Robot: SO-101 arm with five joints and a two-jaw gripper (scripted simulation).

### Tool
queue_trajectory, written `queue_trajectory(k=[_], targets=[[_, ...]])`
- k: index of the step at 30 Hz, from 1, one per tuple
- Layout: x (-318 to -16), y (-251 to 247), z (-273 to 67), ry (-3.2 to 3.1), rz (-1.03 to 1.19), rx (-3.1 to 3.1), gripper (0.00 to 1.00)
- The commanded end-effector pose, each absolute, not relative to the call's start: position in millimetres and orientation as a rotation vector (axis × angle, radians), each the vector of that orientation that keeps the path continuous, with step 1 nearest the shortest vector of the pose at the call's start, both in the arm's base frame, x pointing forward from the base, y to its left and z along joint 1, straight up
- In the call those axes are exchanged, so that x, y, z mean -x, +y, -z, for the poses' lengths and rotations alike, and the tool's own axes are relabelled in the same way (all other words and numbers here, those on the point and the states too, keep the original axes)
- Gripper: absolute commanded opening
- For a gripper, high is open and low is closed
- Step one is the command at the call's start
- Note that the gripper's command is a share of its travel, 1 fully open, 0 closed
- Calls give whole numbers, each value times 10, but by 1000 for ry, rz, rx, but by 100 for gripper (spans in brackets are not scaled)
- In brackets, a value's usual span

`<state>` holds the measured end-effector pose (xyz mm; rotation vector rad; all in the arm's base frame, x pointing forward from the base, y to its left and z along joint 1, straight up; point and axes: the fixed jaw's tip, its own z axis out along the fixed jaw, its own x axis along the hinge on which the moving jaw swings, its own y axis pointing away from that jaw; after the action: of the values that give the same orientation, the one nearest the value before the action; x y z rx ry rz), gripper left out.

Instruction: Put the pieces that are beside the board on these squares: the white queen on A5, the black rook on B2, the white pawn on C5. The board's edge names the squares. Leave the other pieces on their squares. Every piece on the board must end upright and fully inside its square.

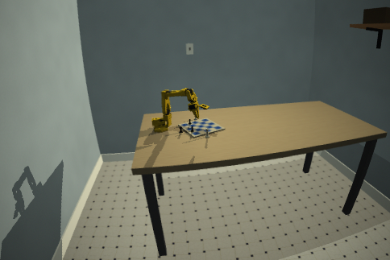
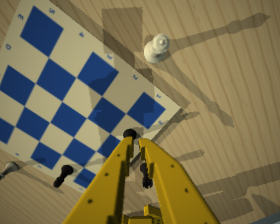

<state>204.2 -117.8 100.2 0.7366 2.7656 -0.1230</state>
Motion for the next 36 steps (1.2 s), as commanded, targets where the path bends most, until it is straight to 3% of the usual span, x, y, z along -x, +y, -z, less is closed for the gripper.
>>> queue_trajectory(k=[1, 20, 36], targets=[[-2020, -1186, -993, 2763, 122, -752, 0], [-2012, -1181, -975, 2763, 122, -752, 0], [-2021, -1187, -577, 2763, 122, -752, 0]])
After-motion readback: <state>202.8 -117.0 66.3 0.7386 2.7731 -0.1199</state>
